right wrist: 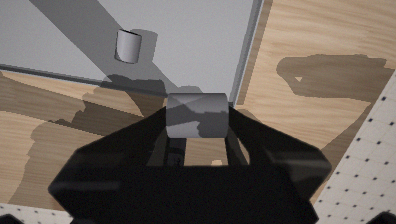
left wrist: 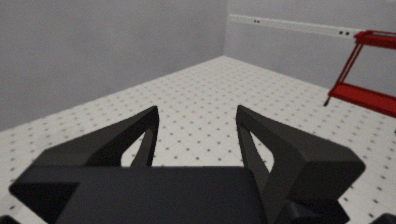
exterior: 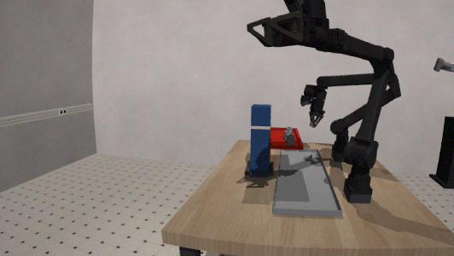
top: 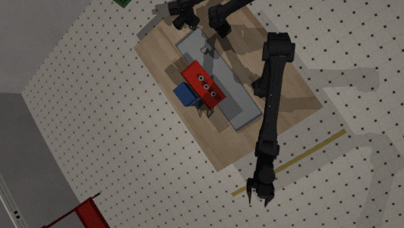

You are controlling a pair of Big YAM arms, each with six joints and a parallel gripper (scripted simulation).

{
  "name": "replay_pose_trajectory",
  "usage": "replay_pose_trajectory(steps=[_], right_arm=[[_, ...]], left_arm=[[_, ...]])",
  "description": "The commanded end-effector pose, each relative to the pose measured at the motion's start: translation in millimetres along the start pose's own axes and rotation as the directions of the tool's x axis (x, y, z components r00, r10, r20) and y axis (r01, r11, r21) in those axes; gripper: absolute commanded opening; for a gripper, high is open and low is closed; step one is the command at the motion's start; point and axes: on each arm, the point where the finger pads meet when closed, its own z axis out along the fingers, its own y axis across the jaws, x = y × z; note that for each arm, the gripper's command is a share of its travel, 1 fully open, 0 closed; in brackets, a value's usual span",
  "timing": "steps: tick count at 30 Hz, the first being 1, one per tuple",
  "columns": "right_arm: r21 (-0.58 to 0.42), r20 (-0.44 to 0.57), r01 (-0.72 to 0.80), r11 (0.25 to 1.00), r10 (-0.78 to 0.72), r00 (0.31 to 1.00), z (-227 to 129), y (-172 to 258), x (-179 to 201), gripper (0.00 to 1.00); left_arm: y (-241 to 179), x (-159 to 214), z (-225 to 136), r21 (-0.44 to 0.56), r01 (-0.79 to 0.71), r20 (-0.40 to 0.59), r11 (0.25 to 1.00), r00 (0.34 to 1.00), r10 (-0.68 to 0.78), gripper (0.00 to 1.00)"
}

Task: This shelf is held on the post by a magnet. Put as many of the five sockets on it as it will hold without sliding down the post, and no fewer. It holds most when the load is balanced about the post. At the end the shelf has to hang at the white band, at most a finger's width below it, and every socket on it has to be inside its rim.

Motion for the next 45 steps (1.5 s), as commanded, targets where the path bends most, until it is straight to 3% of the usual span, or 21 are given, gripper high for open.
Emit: replay_pose_trajectory(steps=[1, 13, 34, 39, 45], right_arm=[[0.055, 0.067, 0.004, 0.998, -0.008, 0.998, -64, -1, -36, 0.36], [0.038, 0.054, 0.000, 0.999, -0.002, 0.999, -99, 32, -69, 0.36], [0.039, 0.074, 0.001, 0.999, -0.004, 0.997, -101, 48, -87, 0.36], [0.041, 0.082, 0.001, 0.999, -0.004, 0.997, -104, 48, -89, 0.36], [0.041, 0.082, 0.001, 0.999, -0.004, 0.997, -104, 48, -89, 0.36]], left_arm=[[-2, -43, 4, 0.006, 0.013, 0.084, 1.000, 0.996, -0.013, 0.65], [-2, -43, 4, 0.006, 0.013, 0.084, 1.000, 0.996, -0.013, 0.65], [-2, -43, 4, 0.006, 0.013, 0.084, 1.000, 0.996, -0.013, 0.65], [-41, -16, -9, 0.082, 0.011, 0.032, 0.997, 0.999, -0.013, 0.65], [-135, 11, -37, 0.269, 0.006, -0.025, 0.963, 1.000, 0.001, 0.65]])
